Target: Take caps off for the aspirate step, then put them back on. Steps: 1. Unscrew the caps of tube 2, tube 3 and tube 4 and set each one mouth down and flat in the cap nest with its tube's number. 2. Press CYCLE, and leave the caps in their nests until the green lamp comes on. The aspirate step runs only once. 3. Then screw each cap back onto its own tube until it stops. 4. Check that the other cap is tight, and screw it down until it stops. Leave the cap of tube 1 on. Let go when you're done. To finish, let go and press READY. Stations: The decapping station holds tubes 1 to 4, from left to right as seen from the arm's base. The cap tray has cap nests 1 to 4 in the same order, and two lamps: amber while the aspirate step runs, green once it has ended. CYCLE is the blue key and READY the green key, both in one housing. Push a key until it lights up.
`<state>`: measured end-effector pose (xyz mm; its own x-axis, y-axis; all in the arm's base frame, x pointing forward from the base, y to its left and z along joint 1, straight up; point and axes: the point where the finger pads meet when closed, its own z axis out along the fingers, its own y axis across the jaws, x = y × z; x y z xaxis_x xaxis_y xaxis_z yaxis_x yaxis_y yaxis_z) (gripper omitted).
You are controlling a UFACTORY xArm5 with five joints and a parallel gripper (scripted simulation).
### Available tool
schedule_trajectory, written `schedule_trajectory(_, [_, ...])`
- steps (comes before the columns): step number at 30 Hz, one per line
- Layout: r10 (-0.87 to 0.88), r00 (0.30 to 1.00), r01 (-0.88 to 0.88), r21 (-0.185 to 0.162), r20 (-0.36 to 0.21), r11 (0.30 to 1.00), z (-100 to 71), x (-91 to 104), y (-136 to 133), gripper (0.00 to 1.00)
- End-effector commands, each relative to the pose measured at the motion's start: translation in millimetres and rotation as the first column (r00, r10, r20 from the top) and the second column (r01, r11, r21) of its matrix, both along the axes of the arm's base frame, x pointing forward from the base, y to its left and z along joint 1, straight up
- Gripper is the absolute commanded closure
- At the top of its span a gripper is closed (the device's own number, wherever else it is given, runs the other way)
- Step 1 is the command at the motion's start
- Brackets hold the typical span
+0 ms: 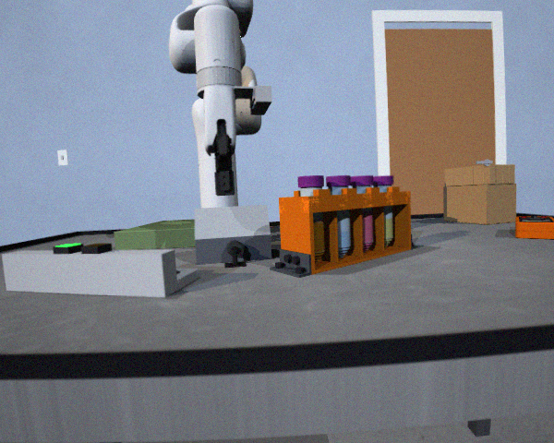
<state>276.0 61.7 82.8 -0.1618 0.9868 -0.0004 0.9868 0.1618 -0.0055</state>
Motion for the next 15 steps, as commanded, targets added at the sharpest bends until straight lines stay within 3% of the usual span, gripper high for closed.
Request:
schedule_trajectory(1, [0.004, 1.0, -0.004, 0.003, 0.007, 1.0, -2.3, 1.5, -15, 1.0])
schedule_trajectory(10, [0.004, 1.0, -0.004, 0.003, 0.007, 1.0, -2.3, 1.5, -15, 1.0])
schedule_trajectory(15, [0.004, 1.0, -0.004, 0.003, 0.007, 1.0, -17.4, 1.5, -14, 1.0])
